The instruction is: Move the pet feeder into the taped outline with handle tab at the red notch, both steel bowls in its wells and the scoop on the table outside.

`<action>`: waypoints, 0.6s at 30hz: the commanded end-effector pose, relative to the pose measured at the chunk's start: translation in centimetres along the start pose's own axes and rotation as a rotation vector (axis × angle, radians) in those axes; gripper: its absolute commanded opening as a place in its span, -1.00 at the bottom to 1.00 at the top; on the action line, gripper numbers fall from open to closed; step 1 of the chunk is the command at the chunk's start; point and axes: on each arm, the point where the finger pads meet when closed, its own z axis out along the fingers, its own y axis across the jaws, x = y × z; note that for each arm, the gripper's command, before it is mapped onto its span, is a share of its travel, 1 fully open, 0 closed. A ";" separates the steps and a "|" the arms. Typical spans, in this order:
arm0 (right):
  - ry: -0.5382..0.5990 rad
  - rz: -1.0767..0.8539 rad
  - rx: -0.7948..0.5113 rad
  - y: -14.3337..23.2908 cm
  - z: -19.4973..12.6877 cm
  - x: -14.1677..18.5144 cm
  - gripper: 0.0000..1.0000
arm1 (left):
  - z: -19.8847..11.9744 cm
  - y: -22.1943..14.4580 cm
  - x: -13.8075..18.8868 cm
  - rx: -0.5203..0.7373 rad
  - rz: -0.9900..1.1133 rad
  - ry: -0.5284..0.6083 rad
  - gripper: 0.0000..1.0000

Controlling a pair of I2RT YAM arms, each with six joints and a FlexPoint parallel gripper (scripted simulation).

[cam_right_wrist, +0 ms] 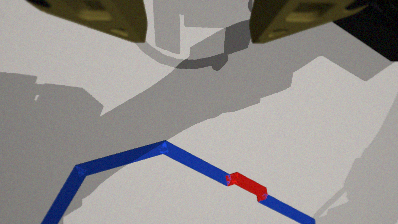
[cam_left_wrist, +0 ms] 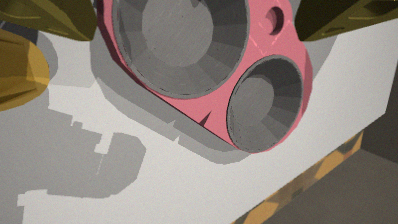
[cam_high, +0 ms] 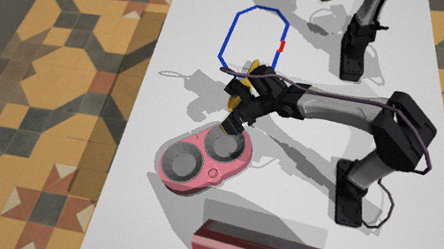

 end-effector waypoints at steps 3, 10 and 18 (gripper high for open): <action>0.071 -0.028 -0.002 -1.2 0.7 -1.0 0.05 | -1.0 -1.5 -0.3 0.210 0.117 -0.005 1.00; 0.145 -0.084 -0.030 -1.6 2.4 -2.9 0.05 | -1.9 -2.9 0.4 0.435 0.221 -0.016 1.00; 0.301 -0.234 -0.096 -1.2 6.9 -7.3 0.05 | -5.1 -3.7 0.6 0.789 0.317 -0.134 1.00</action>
